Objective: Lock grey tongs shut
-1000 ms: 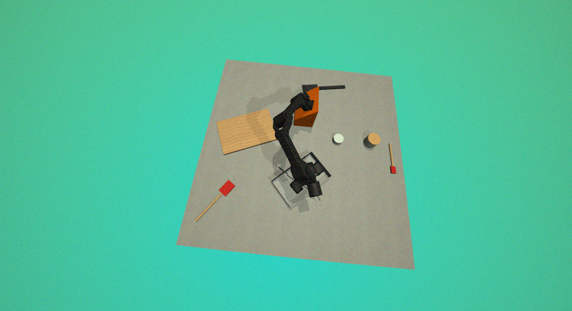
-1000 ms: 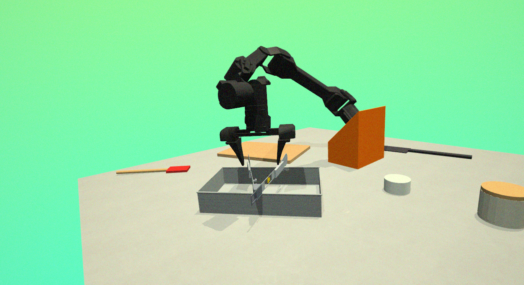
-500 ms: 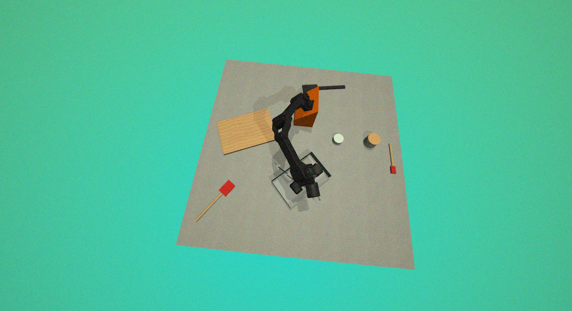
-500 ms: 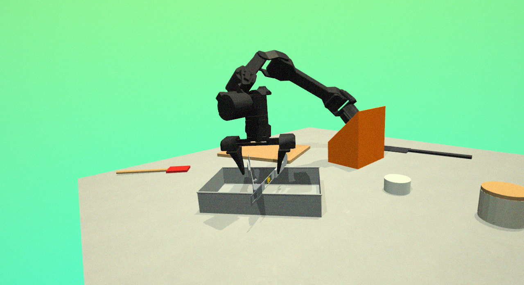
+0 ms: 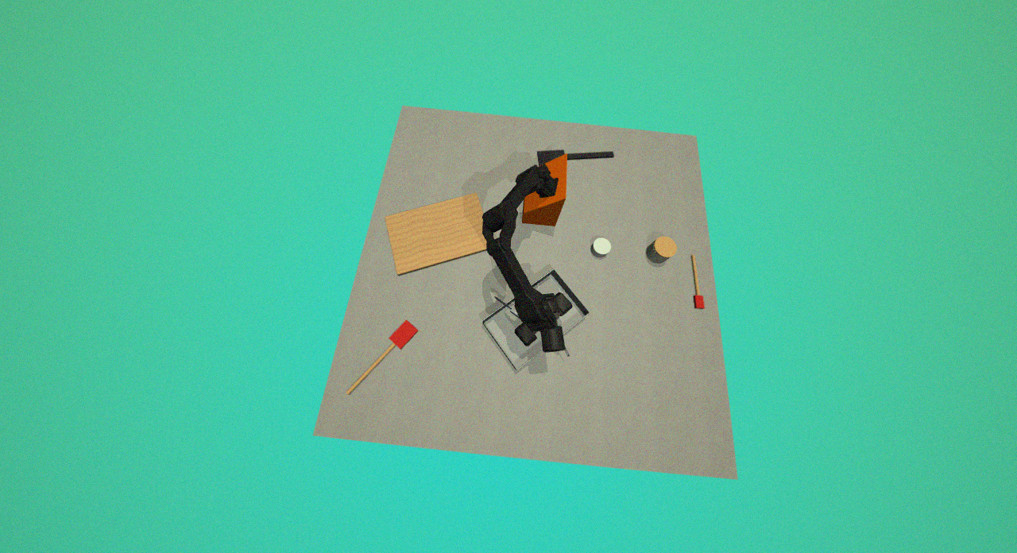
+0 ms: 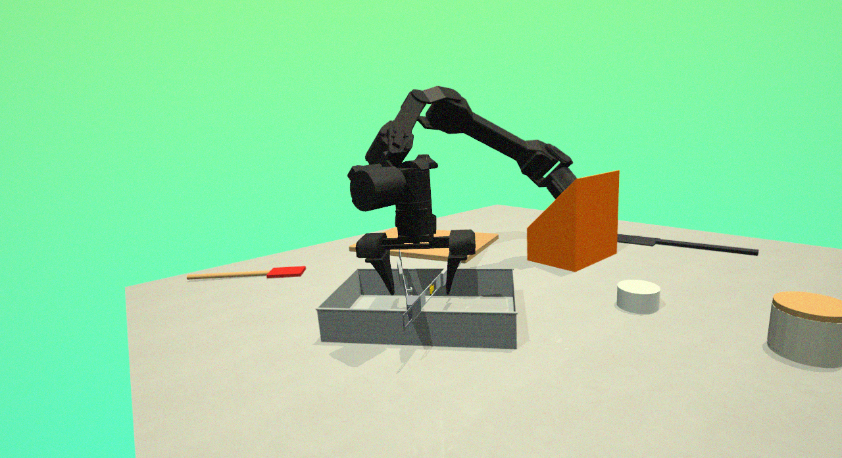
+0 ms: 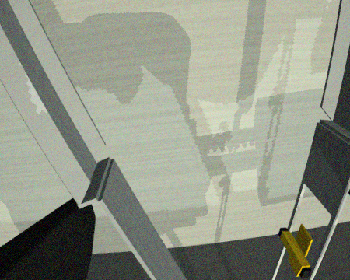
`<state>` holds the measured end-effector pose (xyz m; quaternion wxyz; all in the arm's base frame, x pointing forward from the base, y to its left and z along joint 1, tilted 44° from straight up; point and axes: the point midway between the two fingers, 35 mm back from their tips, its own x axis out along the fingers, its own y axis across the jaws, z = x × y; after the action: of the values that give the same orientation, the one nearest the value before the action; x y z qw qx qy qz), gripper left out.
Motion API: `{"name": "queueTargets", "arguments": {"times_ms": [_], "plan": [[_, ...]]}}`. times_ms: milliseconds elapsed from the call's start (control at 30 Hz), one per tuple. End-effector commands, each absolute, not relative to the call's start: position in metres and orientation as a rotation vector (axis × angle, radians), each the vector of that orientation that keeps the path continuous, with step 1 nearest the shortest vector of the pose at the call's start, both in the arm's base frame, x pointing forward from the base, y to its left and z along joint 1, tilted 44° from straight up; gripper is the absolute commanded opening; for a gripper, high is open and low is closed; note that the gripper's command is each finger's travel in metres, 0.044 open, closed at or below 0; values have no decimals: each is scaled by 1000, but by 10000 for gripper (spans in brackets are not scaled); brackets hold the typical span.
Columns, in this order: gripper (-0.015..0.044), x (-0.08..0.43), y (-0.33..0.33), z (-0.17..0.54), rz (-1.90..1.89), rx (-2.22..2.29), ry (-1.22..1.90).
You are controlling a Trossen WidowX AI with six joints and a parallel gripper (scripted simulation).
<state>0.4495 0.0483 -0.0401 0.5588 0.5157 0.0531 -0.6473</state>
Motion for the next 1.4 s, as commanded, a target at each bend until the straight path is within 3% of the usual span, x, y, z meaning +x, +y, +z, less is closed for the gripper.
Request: {"name": "queueTargets", "arguments": {"times_ms": [0,433,567,1367], "plan": [[440,450,44,-44,-1526,1209,125],[440,451,29,-58,-1526,1208,123],[335,451,32,-56,-1527,1214,122],[175,451,32,-56,-1527,1214,122]]}}
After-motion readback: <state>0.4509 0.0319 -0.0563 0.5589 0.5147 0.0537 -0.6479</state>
